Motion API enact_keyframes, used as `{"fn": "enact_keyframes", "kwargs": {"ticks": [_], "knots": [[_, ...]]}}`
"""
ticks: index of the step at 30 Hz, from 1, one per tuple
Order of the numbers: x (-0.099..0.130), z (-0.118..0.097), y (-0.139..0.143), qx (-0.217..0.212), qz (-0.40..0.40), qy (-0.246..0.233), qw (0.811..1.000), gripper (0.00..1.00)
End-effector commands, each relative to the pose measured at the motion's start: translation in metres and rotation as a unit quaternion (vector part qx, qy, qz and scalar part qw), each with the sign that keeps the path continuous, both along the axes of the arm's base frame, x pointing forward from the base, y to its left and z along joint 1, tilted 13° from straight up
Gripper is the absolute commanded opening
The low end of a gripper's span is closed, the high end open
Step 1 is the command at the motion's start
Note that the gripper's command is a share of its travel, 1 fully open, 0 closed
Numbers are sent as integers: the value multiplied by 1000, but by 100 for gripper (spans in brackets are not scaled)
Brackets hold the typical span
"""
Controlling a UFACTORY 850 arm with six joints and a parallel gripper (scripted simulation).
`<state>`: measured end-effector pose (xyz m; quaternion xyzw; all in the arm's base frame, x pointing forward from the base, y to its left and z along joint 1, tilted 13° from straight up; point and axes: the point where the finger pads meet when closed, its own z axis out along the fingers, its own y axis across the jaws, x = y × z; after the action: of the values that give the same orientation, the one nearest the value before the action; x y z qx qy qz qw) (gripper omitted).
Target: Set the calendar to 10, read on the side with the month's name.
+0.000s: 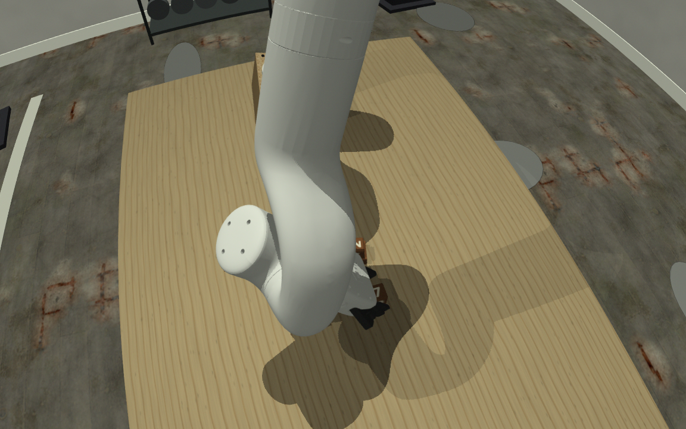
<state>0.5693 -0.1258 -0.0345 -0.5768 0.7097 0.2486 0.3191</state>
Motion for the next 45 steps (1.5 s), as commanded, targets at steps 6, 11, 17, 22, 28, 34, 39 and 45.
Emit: {"fn": "enact_keyframes", "kwargs": {"ticks": [6,11,17,22,28,34,39,45], "knots": [[0,19,-4,0,0,-1,1000,69],[-1,36,-8,0,0,-1,1000,69],[-3,54,-12,0,0,-1,1000,69],[-3,59,-13,0,0,-1,1000,69],[-3,63,-14,0,0,-1,1000,69],[-4,62,-12,-32,1,10,999,69],[-4,62,-11,-86,1,24,996,69],[-2,67,-9,-149,-3,31,988,69]]}}
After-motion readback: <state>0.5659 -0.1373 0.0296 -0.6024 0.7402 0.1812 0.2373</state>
